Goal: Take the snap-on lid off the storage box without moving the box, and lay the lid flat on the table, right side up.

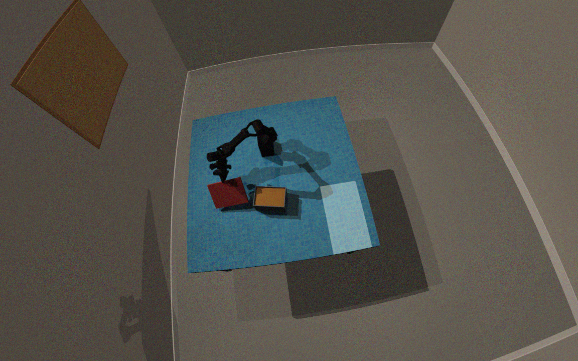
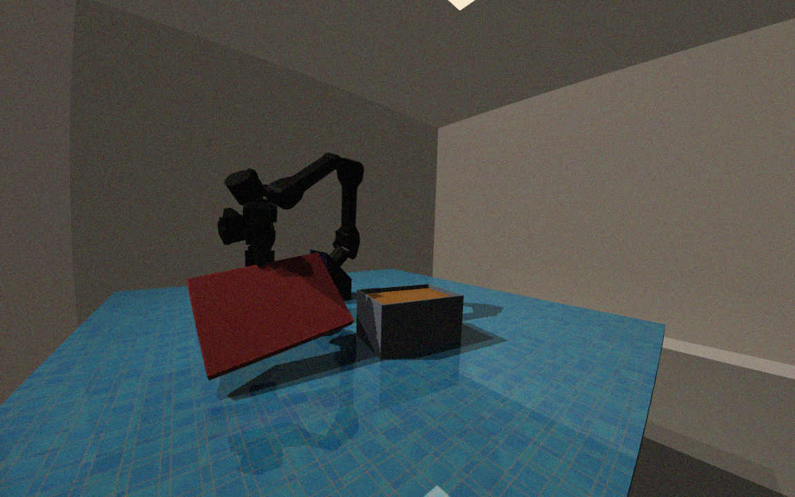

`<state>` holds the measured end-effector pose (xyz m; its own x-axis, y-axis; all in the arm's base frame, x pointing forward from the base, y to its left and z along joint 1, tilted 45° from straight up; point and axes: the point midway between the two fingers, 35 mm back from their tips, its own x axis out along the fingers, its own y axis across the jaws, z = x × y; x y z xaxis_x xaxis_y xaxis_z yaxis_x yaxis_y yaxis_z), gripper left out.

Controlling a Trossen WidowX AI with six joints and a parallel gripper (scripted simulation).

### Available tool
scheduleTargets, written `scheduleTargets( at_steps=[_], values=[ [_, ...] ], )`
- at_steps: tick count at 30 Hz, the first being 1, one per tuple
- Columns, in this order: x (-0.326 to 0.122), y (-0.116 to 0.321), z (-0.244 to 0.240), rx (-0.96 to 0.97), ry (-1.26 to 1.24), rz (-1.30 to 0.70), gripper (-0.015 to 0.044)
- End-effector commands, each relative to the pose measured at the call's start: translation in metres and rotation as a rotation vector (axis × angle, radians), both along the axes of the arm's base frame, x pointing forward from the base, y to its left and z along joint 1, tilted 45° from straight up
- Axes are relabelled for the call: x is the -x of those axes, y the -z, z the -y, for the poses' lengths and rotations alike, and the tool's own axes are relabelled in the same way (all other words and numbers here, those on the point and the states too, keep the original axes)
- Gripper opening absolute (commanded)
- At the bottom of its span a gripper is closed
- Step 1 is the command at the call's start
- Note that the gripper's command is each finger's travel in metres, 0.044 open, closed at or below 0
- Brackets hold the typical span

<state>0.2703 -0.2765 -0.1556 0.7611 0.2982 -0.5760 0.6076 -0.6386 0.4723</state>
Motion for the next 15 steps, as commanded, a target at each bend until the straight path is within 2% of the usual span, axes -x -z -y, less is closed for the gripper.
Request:
scheduleTargets(
  at_steps=[1,15],
  values=[
    [-0.0006,0.0017,-0.0025,-0.005,0.003,0.005,0.0000],
    [-0.0010,0.0098,-0.0103,-0.005,0.003,0.006,0.0000]
  ],
)
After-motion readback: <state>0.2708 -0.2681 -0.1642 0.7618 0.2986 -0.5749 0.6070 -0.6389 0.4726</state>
